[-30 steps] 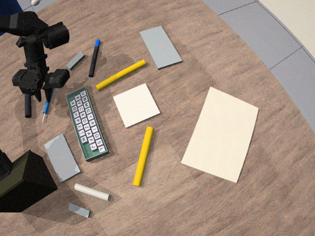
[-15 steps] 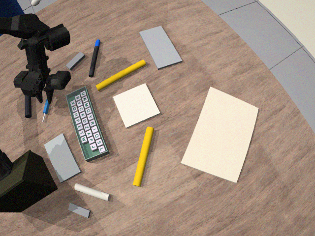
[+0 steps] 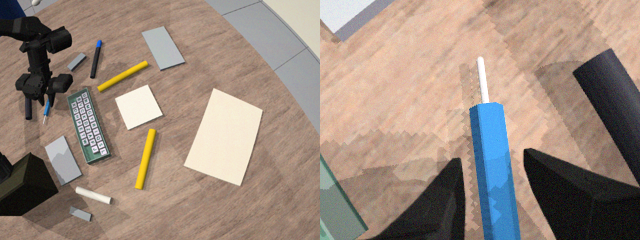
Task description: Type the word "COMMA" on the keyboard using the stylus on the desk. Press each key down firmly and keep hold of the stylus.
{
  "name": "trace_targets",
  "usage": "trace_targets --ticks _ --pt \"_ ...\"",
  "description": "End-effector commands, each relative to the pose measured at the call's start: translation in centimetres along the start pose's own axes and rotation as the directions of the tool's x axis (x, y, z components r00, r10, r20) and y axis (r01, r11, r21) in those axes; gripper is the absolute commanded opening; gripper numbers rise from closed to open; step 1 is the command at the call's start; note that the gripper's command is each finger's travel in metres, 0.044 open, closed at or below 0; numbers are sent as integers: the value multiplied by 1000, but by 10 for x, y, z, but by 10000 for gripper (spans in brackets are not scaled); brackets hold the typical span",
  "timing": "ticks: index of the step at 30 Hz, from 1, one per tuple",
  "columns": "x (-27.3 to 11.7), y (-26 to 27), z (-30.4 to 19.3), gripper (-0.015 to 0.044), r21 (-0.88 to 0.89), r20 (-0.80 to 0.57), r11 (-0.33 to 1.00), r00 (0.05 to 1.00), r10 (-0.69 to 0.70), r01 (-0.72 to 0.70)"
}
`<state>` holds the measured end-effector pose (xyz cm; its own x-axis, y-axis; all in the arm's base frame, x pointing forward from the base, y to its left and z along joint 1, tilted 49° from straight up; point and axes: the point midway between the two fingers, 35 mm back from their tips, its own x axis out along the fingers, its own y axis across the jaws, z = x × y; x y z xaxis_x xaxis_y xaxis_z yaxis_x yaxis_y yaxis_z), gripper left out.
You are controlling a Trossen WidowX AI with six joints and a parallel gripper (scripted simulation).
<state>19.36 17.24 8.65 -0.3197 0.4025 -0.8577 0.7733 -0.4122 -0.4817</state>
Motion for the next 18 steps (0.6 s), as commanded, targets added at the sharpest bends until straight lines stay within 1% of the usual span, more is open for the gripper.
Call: trace_targets --ticks 1,10,14,18 --pt "4 0 -1 150 8 5 1000 1000 -9 9" --pt "6 0 -2 150 8 5 1000 1000 -9 9" --pt "4 0 -2 45 0 3 1000 1000 -2 2" --pt "4 0 -2 18 0 3 1000 1000 -2 2"
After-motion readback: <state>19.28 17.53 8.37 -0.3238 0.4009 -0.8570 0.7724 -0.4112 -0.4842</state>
